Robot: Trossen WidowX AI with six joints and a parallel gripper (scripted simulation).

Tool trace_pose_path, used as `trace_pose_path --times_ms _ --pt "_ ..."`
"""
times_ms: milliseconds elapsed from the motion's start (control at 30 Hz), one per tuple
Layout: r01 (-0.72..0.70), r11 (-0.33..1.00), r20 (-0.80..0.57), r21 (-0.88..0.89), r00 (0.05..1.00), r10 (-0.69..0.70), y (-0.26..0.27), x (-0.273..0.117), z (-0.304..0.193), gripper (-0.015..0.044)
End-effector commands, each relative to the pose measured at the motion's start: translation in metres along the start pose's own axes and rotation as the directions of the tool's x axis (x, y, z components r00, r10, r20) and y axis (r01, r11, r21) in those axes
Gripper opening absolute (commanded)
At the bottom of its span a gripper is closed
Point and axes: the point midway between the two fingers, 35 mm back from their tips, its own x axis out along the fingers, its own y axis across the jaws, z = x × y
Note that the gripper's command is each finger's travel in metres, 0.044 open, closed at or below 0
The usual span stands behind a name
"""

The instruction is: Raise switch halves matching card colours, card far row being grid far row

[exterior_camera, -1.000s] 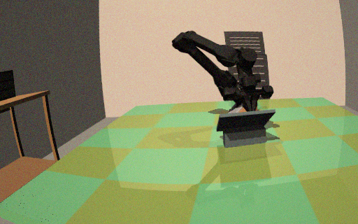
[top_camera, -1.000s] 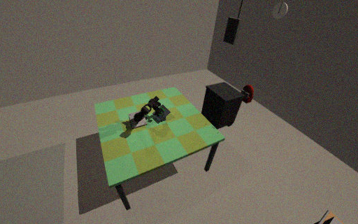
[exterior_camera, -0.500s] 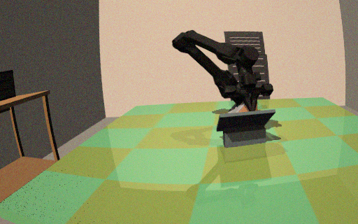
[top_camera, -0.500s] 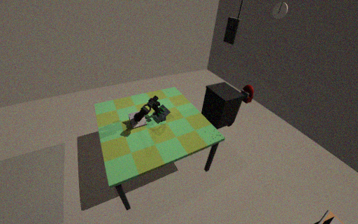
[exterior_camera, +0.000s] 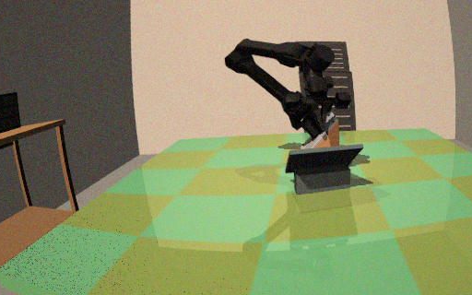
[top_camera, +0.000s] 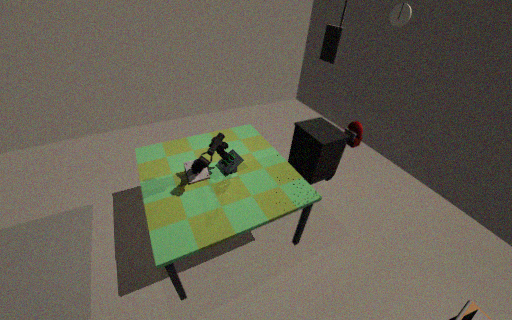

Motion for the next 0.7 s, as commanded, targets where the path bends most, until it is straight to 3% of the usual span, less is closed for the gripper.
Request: trace_pose_path --times_ms 0,100,233,667 --pt "0.002 1.000 0.000 0.004 1.000 -0.002 -0.022 -0.001 -0.001 0.0000" --pt "0.002 1.000 0.002 0.004 1.000 -0.002 -0.022 0.001 -0.001 0.0000" --pt "0.003 1.000 0.026 0.004 1.000 -0.003 -0.023 0.032 -0.001 0.0000" --pt "0.005 1.000 0.028 0.004 1.000 -0.005 -0.023 0.044 -0.002 0.0000"
